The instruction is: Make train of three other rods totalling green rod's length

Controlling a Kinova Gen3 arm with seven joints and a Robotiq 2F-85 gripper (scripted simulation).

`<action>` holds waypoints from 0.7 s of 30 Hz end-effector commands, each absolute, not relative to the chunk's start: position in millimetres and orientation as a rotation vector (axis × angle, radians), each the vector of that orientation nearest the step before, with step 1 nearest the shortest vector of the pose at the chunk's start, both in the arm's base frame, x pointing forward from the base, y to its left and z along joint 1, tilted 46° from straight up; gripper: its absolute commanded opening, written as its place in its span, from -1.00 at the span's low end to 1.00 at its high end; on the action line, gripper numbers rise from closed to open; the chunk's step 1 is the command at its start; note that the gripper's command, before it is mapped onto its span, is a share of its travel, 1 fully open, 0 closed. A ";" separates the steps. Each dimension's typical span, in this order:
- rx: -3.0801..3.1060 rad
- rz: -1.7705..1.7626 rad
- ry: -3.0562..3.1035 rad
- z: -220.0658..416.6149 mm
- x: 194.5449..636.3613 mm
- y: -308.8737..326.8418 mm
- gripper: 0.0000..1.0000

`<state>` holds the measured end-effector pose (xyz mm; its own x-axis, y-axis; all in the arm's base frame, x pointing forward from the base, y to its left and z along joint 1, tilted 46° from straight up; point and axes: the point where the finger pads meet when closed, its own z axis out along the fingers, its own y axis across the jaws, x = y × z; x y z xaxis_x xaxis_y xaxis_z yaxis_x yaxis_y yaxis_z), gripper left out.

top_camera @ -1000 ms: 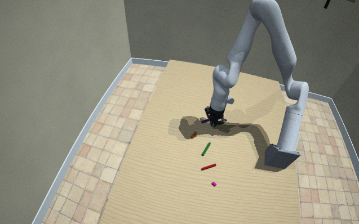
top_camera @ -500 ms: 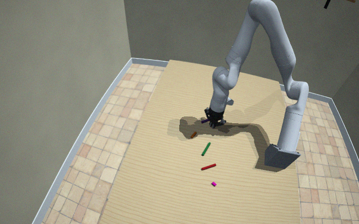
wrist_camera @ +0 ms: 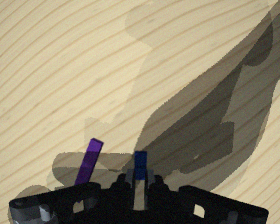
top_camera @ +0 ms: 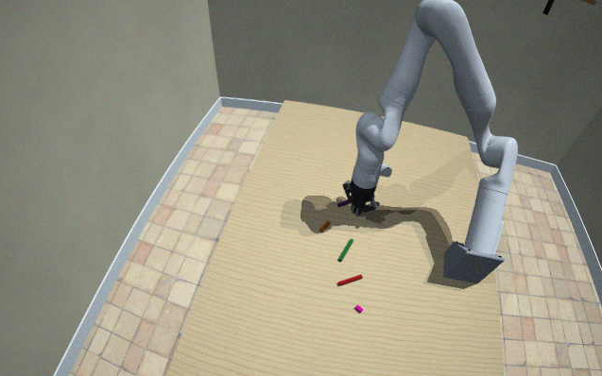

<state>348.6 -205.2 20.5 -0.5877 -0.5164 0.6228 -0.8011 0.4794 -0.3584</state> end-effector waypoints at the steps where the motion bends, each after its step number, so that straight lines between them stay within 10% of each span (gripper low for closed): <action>1: 1.097 0.888 -2.297 20.6 349.1 -204.7 -0.91; 21: 1.097 0.888 -2.297 20.6 349.1 -204.7 -0.83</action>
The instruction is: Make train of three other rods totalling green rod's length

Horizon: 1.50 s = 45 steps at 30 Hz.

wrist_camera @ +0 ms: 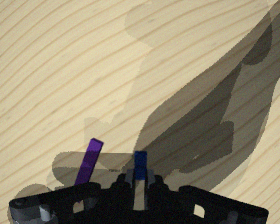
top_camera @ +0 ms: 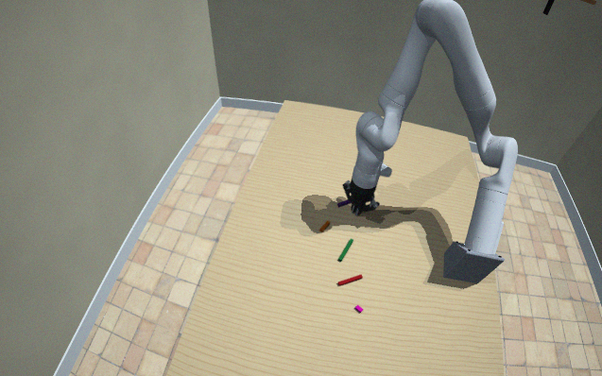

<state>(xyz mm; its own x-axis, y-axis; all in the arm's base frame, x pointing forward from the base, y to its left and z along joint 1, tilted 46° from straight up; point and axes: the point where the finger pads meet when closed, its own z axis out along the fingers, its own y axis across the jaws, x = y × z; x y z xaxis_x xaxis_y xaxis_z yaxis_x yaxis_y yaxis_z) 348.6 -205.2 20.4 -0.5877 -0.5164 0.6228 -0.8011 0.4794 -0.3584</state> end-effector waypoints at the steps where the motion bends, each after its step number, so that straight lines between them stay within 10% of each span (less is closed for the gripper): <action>1: 1.097 0.888 -2.297 20.6 349.1 -204.7 -0.83; 12: 1.097 0.888 -2.297 20.6 349.1 -204.7 -0.52; 45: 1.097 0.888 -2.297 73.0 357.5 -151.3 -0.52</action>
